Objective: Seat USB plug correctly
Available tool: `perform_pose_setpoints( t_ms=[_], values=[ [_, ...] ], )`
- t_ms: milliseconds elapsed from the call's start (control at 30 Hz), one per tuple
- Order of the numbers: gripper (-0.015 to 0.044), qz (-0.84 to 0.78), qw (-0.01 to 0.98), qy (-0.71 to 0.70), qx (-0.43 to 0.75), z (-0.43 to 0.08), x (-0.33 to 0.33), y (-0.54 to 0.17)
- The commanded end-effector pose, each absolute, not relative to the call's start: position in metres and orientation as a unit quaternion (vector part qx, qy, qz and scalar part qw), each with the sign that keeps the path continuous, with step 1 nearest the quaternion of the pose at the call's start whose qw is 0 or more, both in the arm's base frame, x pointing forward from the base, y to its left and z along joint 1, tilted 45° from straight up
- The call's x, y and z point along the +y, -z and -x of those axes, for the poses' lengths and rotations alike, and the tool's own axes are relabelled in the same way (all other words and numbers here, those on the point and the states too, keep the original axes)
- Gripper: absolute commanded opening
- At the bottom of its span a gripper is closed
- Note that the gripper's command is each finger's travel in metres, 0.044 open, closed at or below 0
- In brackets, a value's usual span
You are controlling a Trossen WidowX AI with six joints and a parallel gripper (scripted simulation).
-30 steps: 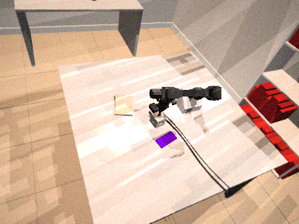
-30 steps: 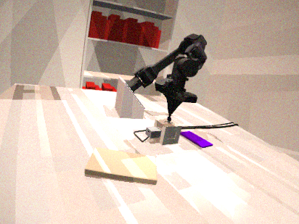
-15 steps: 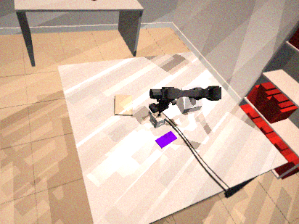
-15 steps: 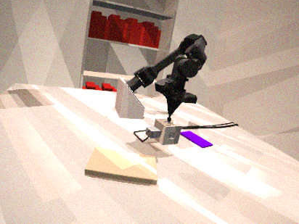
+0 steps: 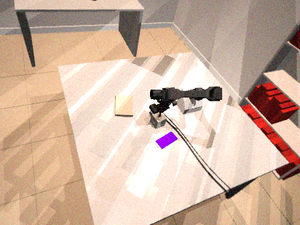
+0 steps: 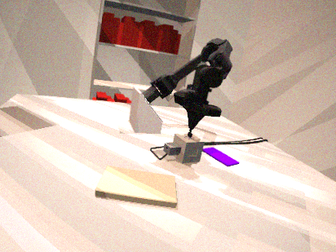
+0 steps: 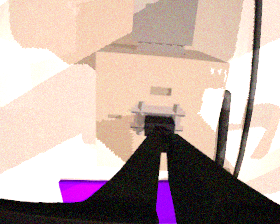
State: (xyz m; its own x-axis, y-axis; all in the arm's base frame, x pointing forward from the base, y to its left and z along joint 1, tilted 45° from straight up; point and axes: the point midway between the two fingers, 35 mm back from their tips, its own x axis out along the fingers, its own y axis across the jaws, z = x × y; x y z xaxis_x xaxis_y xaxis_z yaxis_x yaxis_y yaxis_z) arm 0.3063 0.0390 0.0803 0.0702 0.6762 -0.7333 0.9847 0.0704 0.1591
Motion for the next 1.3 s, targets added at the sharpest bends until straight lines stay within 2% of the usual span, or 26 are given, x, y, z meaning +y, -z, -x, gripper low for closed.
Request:
perform_pose_setpoints(
  t_ms=[0,1267],
  values=[
    [0.0000,-0.645,0.345,0.225,0.644,-0.3063,0.0393,-0.0794],
    [0.0000,-0.645,0.345,0.225,0.644,-0.3066,0.0425,-0.0762]
  ],
)
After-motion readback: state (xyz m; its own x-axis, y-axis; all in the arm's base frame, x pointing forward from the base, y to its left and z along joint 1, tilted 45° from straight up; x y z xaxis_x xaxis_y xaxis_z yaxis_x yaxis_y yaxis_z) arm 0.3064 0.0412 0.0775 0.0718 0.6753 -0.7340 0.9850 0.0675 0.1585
